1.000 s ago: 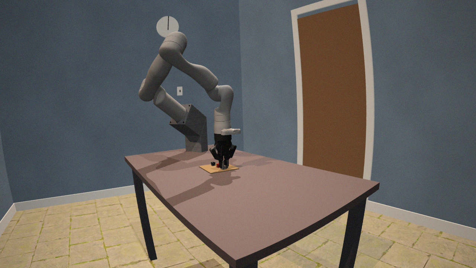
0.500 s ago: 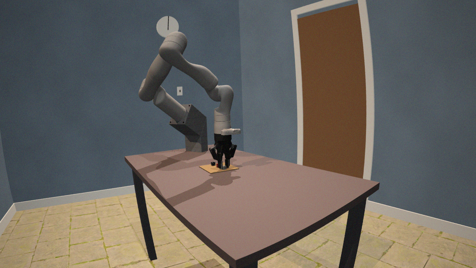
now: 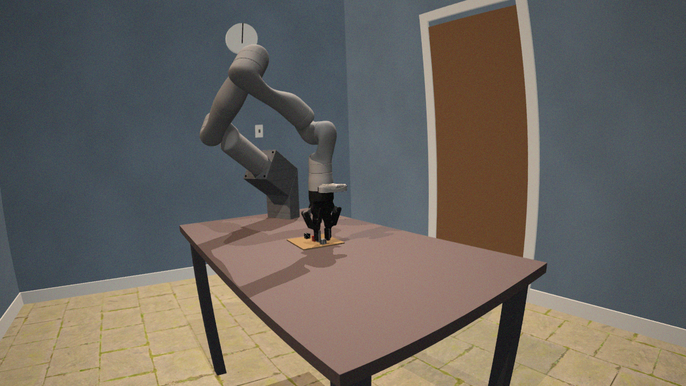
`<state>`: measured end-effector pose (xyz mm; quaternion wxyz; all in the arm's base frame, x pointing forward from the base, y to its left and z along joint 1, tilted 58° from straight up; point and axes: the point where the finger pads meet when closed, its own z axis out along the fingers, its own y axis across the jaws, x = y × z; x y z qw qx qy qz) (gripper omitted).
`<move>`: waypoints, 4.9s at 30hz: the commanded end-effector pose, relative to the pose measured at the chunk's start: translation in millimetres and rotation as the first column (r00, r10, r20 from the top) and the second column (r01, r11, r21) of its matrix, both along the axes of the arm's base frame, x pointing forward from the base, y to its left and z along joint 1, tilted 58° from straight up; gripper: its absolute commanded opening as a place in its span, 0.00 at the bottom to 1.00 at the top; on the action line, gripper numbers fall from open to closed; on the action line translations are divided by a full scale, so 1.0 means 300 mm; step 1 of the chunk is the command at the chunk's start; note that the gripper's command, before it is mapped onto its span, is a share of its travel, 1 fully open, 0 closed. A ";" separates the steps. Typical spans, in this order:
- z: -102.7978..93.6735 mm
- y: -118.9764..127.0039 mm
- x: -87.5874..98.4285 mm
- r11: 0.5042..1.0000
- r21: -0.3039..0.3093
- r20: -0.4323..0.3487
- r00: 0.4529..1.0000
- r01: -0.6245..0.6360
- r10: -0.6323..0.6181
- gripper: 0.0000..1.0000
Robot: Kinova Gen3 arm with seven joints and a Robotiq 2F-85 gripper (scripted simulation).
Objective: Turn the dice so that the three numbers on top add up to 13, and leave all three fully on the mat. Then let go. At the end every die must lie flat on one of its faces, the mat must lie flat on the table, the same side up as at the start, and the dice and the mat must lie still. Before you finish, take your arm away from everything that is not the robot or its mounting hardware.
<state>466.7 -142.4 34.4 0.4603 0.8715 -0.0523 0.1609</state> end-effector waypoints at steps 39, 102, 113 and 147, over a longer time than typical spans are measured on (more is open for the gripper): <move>0.144 0.230 -0.059 1.000 0.003 0.005 1.000 -0.003 0.003 1.00; 0.294 0.461 -0.127 1.000 0.003 0.005 1.000 -0.003 0.003 1.00; 0.294 0.461 -0.127 1.000 0.003 0.005 1.000 -0.003 0.003 1.00; 0.294 0.461 -0.127 1.000 0.003 0.005 1.000 -0.003 0.003 1.00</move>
